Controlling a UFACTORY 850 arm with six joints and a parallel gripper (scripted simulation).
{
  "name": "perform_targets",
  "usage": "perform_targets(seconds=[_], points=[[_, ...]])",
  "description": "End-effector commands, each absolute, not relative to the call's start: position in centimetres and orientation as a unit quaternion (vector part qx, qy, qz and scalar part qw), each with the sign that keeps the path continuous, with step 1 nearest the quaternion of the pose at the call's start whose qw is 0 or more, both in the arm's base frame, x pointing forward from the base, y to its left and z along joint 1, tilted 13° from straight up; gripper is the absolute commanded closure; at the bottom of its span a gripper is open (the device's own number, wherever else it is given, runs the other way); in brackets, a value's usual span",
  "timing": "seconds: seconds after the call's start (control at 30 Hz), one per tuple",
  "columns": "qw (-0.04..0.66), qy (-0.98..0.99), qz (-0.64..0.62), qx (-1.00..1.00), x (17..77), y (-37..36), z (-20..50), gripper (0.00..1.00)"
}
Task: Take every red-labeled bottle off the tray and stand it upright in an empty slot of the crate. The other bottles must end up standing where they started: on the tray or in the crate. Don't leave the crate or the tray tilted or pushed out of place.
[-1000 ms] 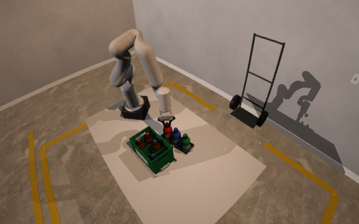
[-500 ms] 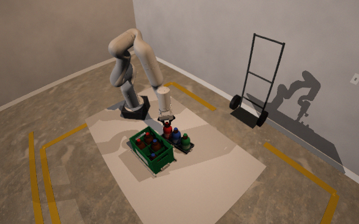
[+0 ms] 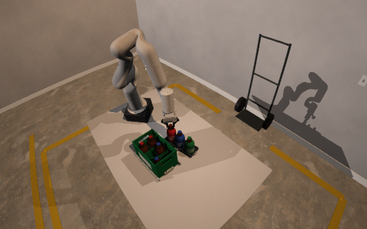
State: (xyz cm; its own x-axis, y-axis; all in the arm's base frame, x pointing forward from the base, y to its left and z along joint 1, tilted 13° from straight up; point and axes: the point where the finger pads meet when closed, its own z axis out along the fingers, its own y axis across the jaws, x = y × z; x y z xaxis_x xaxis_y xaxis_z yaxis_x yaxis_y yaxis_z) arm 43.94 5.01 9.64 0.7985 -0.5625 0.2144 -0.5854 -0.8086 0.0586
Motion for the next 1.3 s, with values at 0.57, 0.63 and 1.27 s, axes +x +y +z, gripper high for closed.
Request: perform_targets(seconds=[0.57,0.63,1.27], points=[[0.061,-0.303,0.094,0.946,43.9,5.2,10.7,1.0],[0.061,-0.303,0.094,0.946,43.9,5.2,10.8,1.0],[0.061,-0.303,0.094,0.946,43.7,5.4,12.0,1.0]])
